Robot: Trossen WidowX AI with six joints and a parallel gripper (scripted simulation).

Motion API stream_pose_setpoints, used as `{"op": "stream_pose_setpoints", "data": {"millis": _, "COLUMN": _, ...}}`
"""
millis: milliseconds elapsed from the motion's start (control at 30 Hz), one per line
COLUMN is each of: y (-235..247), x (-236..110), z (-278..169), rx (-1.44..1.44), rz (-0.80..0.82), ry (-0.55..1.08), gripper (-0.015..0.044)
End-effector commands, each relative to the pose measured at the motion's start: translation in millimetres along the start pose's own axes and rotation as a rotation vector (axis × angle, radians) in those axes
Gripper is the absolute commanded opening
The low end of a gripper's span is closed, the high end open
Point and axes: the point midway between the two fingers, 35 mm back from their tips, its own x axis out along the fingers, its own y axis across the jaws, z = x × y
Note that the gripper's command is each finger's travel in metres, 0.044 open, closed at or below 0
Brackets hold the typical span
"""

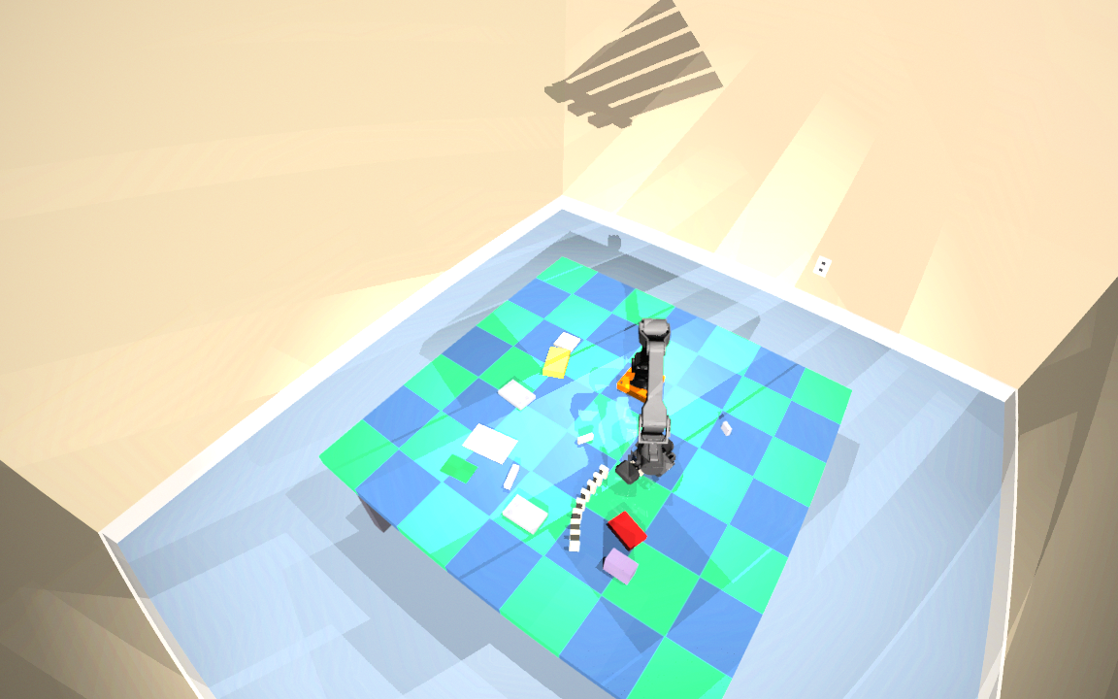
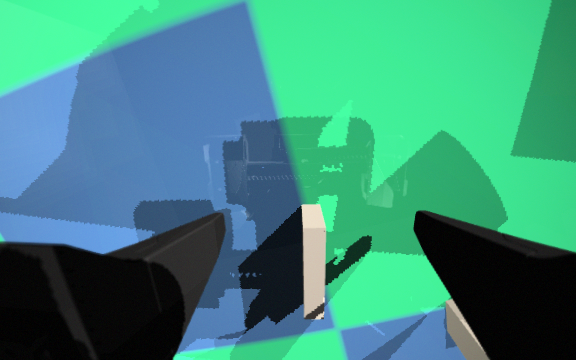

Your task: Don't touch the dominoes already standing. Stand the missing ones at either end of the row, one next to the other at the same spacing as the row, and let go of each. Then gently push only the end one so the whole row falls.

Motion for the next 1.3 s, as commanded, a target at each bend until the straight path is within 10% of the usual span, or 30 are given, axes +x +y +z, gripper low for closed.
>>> {"op": "stream_pose_setpoints", "data": {"millis": 0, "y": 3.0, "x": 7.1, "z": -2.5, "rx": -0.006, "rz": 0.012, "ry": 0.010, "gripper": 0.0440}}
{"op": "stream_pose_setpoints", "data": {"millis": 133, "y": 3.0, "x": 7.1, "z": -2.5, "rx": -0.006, "rz": 0.012, "ry": 0.010, "gripper": 0.0440}}
{"op": "stream_pose_setpoints", "data": {"millis": 667, "y": 3.0, "x": 7.1, "z": -2.5, "rx": -0.006, "rz": 0.012, "ry": 0.010, "gripper": 0.0027}}
{"op": "stream_pose_setpoints", "data": {"millis": 933, "y": 2.4, "x": -0.8, "z": -2.5, "rx": -0.006, "rz": 0.011, "ry": 0.010, "gripper": 0.0027}}
{"op": "stream_pose_setpoints", "data": {"millis": 1267, "y": -5.8, "x": -106.3, "z": -2.0, "rx": -0.006, "rz": 0.011, "ry": 0.010, "gripper": 0.0027}}
